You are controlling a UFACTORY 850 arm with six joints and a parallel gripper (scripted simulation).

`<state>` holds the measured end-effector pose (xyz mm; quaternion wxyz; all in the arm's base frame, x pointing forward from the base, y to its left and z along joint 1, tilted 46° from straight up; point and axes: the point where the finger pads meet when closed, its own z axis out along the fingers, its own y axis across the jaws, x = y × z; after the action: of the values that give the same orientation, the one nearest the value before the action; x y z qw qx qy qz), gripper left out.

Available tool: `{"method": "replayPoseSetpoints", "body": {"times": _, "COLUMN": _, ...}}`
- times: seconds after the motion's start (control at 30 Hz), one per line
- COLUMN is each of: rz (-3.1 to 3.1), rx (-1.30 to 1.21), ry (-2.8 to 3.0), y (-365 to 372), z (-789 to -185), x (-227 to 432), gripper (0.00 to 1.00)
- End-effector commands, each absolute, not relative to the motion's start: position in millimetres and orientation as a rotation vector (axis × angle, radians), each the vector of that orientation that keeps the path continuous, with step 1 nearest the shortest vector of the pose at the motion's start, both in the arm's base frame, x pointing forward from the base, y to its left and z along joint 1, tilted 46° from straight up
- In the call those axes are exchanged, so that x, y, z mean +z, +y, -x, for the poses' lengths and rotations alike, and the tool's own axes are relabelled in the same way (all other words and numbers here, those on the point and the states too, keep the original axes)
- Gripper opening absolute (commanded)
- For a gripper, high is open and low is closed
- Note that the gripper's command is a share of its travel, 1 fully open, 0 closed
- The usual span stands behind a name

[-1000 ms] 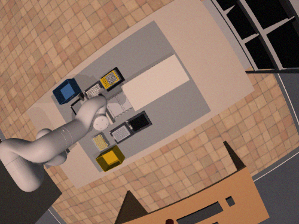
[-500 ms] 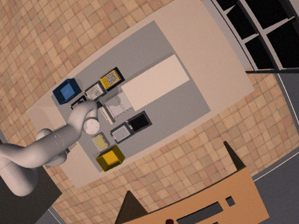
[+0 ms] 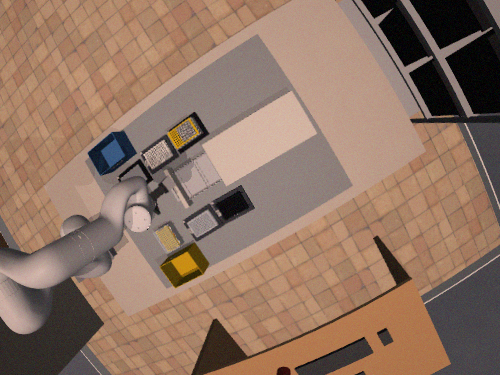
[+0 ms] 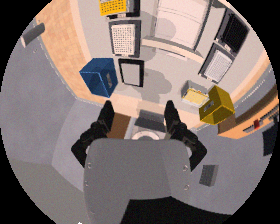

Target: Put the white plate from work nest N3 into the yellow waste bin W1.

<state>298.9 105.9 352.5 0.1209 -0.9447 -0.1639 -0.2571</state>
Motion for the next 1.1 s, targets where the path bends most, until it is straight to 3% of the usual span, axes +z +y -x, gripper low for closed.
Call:
{"method": "replayPoseSetpoints", "body": {"times": 0.0, "rz": 2.804, "rx": -0.822, "ry": -0.424, "y": 89.6, "z": -298.5, "x": 342.7, "gripper": 1.00}}
{"method": "replayPoseSetpoints", "body": {"times": 0.23, "rz": 2.830, "rx": -0.909, "ry": -0.370, "y": 76.3, "z": -298.8, "x": 334.6, "gripper": 1.00}}
{"method": "replayPoseSetpoints", "body": {"times": 0.5, "rz": 2.819, "rx": -1.190, "ry": -0.237, "y": 49.2, "z": -300.9, "x": 317.7, "gripper": 1.00}}
{"method": "replayPoseSetpoints", "body": {"times": 1.07, "rz": 2.815, "rx": -1.194, "ry": -0.218, "y": 53.9, "z": -302.6, "x": 317.0, "gripper": 1.00}}
